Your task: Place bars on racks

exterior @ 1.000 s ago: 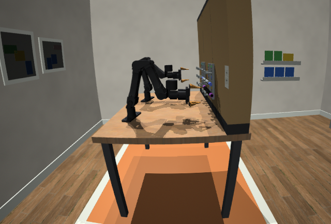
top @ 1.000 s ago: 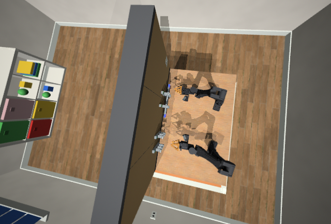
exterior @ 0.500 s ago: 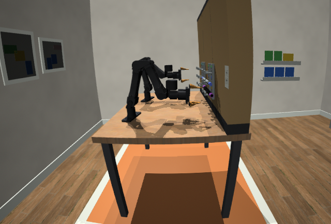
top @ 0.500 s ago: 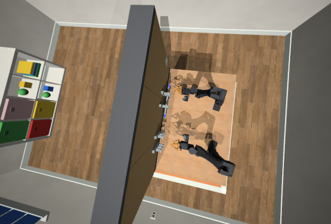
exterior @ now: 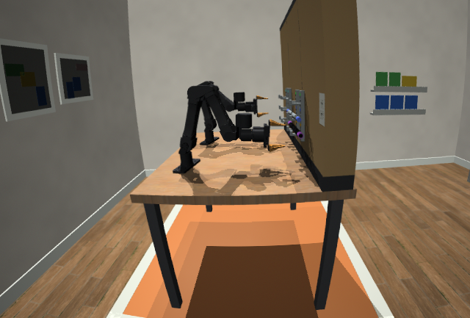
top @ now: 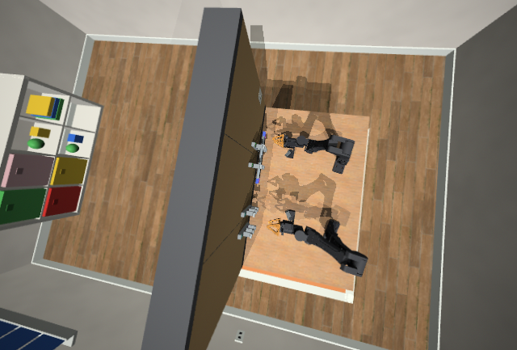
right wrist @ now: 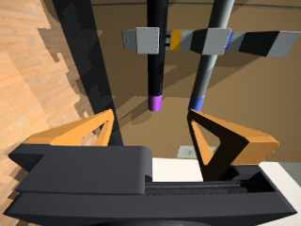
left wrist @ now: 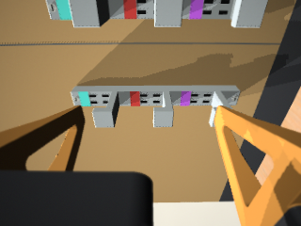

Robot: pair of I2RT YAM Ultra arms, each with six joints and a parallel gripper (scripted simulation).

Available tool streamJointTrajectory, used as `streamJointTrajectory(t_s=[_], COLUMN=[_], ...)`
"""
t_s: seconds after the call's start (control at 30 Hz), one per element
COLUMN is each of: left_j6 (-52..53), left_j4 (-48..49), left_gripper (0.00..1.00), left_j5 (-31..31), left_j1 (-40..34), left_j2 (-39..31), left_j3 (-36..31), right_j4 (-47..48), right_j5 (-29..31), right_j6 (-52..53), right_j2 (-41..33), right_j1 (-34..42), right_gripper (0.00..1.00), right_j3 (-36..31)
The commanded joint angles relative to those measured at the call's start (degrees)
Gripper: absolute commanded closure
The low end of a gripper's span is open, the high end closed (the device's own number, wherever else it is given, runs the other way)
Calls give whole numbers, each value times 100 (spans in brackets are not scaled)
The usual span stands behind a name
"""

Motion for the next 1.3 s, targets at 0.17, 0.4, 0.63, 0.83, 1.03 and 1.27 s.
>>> streamJointTrajectory(t_s=[0.17,0.4,0.63,0.83,1.03,1.27], left_j6=[-17,-17,-17,-17,-17,-17], left_j4=[98,98,98,98,98,98], left_gripper=[0,0,0,0,0,0], left_j5=[-34,-34,-34,-34,-34,-34], left_j1=[50,50,50,50,50,50], left_j2=[32,32,32,32,32,32], left_j3=[-25,-25,-25,-25,-25,-25], right_j4=[-106,-219,-250,-239,-234,-252], right_j5=[80,139,167,186,202,216], right_j6=[51,51,49,48,48,48], right_j2=[-208,-123,5,185,359,488], right_j1=[135,194,220,239,256,269], right_gripper=[0,0,0,0,0,0], right_j3=[219,416,572,740,909,1056])
